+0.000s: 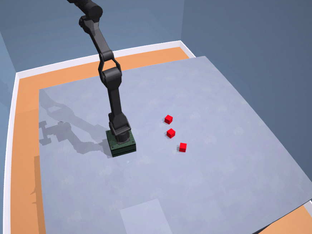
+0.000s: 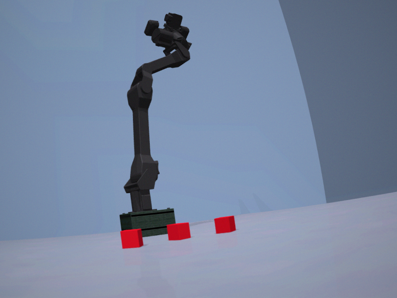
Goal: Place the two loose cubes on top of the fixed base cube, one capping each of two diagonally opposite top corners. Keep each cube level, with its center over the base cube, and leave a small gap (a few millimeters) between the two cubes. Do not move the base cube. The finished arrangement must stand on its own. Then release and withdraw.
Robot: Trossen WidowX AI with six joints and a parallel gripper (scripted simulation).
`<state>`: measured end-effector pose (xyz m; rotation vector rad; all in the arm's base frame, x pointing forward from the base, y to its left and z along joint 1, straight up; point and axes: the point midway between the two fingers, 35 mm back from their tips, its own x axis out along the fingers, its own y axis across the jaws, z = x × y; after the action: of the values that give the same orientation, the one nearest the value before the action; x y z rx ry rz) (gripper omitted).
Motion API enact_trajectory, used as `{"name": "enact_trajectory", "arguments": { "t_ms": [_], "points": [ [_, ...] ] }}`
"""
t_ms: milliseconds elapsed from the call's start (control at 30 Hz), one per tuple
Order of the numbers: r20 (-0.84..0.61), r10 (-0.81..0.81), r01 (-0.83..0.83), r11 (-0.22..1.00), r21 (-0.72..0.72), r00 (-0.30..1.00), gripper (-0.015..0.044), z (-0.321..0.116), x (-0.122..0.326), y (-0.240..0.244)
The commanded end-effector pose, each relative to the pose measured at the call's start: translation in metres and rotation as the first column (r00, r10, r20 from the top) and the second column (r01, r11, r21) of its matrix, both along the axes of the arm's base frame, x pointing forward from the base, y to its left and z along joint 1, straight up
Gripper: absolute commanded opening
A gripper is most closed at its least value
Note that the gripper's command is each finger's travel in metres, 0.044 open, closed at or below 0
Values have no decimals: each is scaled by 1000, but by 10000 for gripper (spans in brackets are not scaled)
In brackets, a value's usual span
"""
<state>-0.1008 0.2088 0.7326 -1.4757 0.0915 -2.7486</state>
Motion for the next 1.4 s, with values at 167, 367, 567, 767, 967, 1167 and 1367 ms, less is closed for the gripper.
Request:
{"name": "enact_trajectory", "arguments": {
  "t_ms": [167, 367, 567, 767, 967, 1167, 1367],
  "points": [
    [-15, -128, 124, 978, -169, 992, 265, -11, 29, 51],
    [-23, -307, 274, 881, -386, 951, 265, -35, 83, 111],
    [-14, -482, 384, 716, -584, 876, 265, -72, 151, 155],
    [15, -640, 431, 501, -750, 768, 265, -119, 229, 179],
    [64, -769, 404, 261, -877, 636, 265, -176, 309, 181],
    [134, -861, 296, 20, -955, 491, 265, -241, 383, 161],
    [221, -910, 122, -190, -974, 351, 265, -310, 445, 119]
  ]
}}
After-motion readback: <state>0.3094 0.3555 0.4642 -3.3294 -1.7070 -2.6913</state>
